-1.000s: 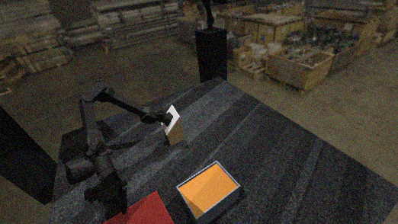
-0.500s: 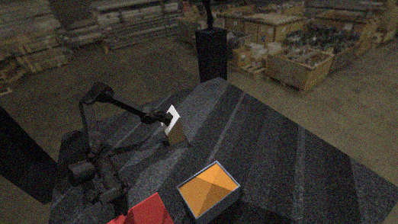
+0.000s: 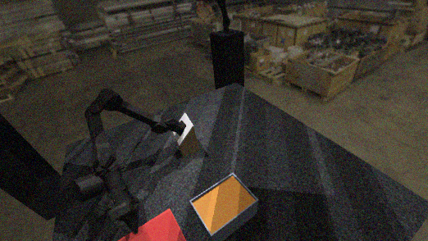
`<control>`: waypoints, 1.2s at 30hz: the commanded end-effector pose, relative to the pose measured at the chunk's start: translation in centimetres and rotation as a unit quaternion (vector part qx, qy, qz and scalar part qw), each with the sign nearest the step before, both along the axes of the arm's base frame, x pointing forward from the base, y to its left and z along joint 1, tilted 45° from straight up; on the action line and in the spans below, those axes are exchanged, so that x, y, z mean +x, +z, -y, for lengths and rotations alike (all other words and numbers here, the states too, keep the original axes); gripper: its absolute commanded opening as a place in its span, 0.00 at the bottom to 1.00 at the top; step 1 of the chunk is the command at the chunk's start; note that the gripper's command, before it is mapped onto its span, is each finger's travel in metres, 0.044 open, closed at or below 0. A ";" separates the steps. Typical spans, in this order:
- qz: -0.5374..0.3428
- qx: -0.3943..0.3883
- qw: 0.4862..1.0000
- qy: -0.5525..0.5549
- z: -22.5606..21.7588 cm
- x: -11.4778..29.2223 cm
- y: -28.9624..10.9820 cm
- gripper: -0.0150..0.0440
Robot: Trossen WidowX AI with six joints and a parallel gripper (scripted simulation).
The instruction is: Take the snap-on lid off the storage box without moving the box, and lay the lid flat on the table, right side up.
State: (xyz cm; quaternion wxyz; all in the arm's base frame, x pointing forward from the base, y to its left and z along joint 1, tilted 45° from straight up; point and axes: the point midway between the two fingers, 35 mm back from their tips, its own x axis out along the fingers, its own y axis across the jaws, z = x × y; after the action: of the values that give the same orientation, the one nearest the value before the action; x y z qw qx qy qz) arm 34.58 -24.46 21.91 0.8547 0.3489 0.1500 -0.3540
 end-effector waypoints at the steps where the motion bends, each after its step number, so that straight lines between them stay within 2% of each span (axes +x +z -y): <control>1: -0.002 0.001 1.000 0.000 0.3 -0.1 -0.4 0.25; 36: -0.002 0.000 1.000 0.000 2.3 -0.3 -2.4 0.25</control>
State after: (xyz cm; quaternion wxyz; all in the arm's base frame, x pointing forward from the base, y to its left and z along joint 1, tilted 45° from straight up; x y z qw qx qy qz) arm 34.61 -26.07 20.77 0.8606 0.3479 0.1423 -0.3437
